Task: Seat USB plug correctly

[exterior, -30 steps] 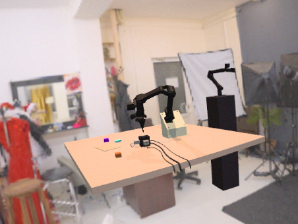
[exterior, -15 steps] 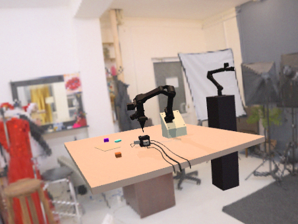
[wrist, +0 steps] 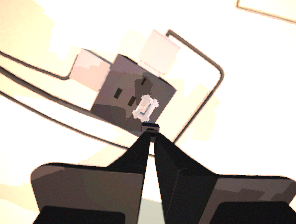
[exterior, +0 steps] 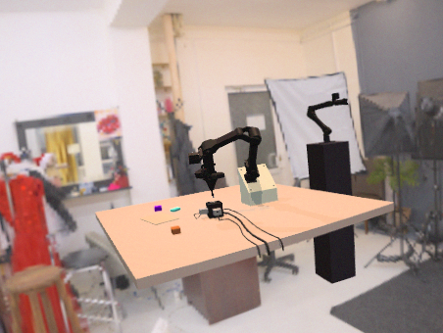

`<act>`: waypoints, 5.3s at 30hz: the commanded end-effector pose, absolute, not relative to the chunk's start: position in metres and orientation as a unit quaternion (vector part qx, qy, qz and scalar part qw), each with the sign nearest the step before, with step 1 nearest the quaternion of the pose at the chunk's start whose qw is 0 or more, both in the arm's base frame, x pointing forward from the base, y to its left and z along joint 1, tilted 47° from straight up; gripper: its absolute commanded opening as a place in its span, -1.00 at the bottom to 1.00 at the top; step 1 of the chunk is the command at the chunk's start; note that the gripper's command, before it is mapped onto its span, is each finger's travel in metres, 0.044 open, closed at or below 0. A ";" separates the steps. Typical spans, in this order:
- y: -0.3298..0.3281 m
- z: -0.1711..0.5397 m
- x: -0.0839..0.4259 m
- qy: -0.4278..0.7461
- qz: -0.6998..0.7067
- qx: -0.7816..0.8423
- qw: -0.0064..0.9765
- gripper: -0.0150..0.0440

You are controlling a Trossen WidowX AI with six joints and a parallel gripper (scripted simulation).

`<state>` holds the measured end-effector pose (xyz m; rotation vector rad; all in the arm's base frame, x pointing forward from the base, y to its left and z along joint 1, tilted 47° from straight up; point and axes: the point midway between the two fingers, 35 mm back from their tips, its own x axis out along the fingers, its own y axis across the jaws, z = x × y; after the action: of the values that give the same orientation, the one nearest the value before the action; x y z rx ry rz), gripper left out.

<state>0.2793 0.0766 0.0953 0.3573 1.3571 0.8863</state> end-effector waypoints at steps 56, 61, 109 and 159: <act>0.077 0.095 0.279 0.286 0.662 -0.239 0.650 -0.49; 0.077 0.095 0.279 0.286 0.662 -0.238 0.651 -0.49; 0.083 0.093 0.279 0.277 0.664 -0.223 0.658 -0.49; 0.089 0.090 0.280 0.268 0.666 -0.207 0.664 -0.49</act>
<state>0.2802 0.0880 0.0909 -0.4757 0.6059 1.5053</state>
